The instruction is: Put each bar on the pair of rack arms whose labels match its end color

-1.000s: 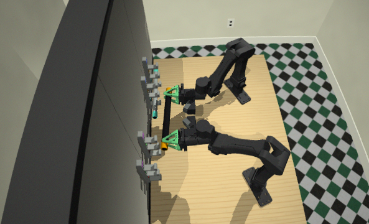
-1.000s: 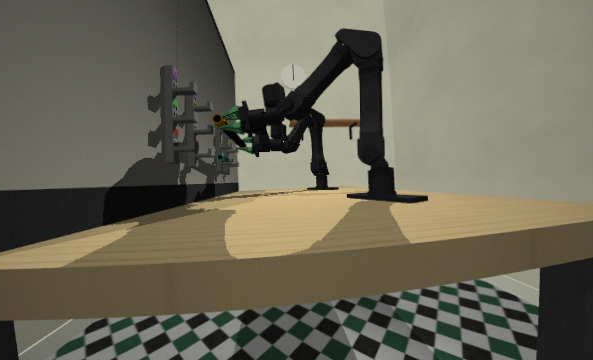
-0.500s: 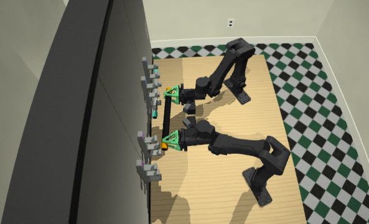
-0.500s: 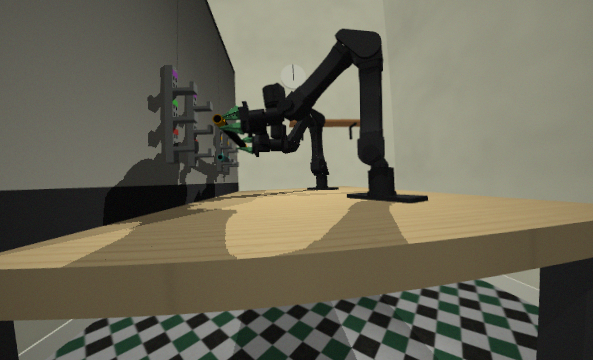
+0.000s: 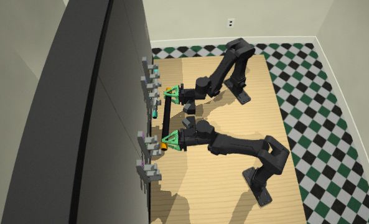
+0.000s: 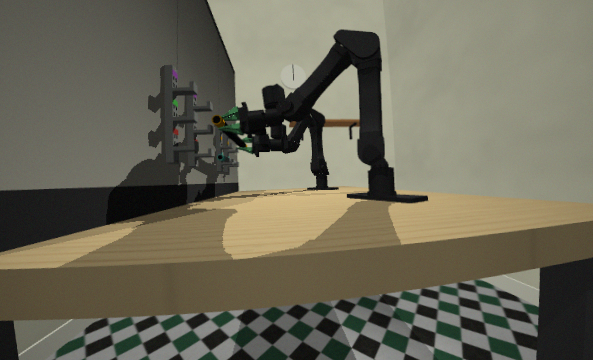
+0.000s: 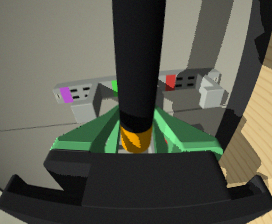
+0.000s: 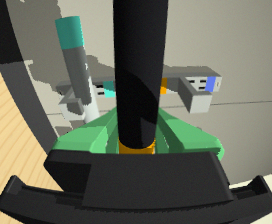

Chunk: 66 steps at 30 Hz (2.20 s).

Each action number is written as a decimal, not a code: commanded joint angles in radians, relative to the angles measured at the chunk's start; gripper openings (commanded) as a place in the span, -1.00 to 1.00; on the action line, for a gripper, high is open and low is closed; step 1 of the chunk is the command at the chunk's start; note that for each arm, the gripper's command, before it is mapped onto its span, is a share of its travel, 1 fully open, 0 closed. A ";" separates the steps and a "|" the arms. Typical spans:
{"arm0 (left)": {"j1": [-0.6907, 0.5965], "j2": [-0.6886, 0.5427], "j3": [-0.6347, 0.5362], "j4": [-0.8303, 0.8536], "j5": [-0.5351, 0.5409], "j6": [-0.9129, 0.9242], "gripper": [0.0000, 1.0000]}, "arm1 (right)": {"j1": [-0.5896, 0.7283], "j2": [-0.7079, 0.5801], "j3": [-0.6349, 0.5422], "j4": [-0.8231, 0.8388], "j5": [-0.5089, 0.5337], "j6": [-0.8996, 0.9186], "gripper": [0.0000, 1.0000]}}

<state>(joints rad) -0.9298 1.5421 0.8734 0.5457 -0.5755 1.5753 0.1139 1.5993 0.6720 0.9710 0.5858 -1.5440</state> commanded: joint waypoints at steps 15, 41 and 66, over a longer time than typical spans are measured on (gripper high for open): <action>-0.004 0.022 -0.049 0.183 0.003 -0.012 -0.54 | -0.004 -0.004 -0.019 -0.030 0.004 -0.027 -1.00; 0.001 0.045 -0.078 0.241 0.009 -0.009 0.43 | -0.004 0.028 -0.037 0.019 0.004 -0.025 -1.00; 0.001 0.046 -0.078 0.242 0.009 -0.008 1.00 | -0.002 0.018 -0.029 0.001 0.006 -0.025 -1.00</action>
<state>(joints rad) -0.9302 1.5940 0.7933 0.7448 -0.5640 1.5669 0.1139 1.6272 0.6441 0.9623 0.5900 -1.5764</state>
